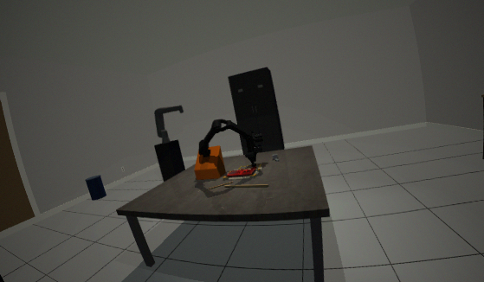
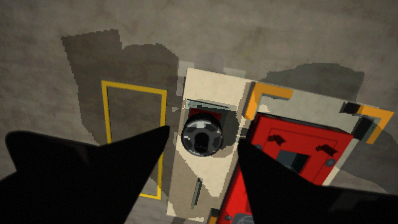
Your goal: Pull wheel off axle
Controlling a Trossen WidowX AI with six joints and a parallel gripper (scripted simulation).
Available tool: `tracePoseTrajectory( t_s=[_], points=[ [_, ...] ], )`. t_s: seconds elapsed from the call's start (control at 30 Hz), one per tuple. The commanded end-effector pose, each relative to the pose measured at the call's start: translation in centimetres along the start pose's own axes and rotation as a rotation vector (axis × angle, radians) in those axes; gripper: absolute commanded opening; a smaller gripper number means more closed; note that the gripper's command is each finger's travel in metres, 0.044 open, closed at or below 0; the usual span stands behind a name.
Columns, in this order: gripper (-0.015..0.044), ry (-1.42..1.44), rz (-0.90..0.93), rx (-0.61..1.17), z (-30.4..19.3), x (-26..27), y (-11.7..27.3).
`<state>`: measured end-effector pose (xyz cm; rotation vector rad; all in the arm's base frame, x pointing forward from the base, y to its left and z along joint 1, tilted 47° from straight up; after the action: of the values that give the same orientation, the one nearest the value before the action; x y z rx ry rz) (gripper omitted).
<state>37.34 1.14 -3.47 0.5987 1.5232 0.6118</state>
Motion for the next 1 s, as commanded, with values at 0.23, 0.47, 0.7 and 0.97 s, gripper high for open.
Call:
tracePoseTrajectory(
  t_s=[0.23,0.47,0.7,0.97],
  points=[
    [0.0300,0.017,-0.008,0.012,-0.60,0.26,-1.95],
    [0.0247,0.007,-0.004,0.006,-0.41,0.16,-1.67],
    [0.0162,0.007,-0.004,0.006,-0.41,0.16,-1.67],
    [0.0010,0.007,-0.004,0.006,-0.41,0.17,-1.59]
  ],
)
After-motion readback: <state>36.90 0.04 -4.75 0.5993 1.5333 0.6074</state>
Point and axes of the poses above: the point midway between the two fingers, 35 mm back from their tips, its own y axis back along the fingers, its own x axis across the jaws, z = x × y, the point moved 9 cm from there along y, back along the fingers, and after that the axes turned 4 degrees about y, right-handed, at the moved point
